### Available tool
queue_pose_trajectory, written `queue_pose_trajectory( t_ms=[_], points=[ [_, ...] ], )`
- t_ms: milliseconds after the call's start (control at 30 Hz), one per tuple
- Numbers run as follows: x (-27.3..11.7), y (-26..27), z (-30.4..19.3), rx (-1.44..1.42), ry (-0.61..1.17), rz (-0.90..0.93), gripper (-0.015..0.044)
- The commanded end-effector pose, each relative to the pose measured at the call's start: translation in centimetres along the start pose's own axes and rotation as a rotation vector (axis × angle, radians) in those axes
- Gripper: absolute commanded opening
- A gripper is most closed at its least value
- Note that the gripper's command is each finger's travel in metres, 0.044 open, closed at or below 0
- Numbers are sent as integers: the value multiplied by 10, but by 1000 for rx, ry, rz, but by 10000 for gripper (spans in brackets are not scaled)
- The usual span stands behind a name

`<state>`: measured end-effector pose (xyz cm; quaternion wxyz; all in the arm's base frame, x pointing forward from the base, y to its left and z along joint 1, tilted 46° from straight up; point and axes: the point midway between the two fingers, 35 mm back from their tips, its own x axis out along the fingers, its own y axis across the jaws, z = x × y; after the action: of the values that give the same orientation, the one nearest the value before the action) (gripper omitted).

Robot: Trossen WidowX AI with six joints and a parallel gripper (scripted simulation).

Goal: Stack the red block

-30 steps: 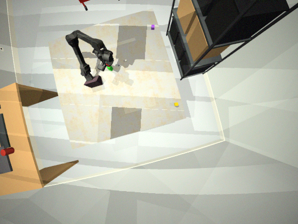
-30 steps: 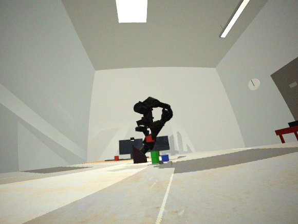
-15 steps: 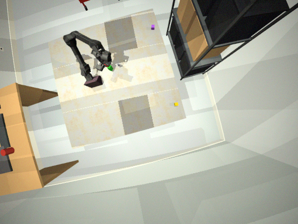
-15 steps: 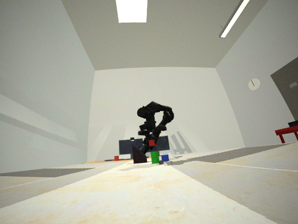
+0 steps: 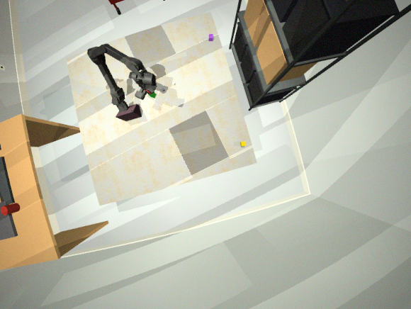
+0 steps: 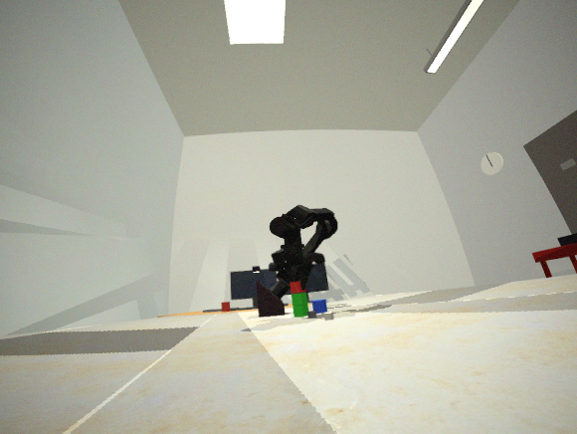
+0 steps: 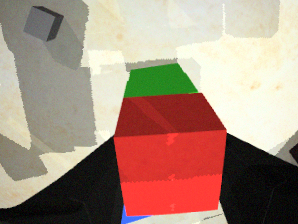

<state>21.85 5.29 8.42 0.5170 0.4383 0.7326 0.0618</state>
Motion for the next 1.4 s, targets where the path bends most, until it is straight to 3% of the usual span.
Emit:
queue_pose_trajectory(
  t_ms=[0, 767, 1300, 1367],
  points=[
    [2, 1, 0, 5, 2, 5, 0],
    [1, 1, 0, 5, 1, 4, 0],
    [2, 0, 0, 1, 1, 0, 420],
    [2, 0, 0, 1, 1, 0, 440]
  ],
)
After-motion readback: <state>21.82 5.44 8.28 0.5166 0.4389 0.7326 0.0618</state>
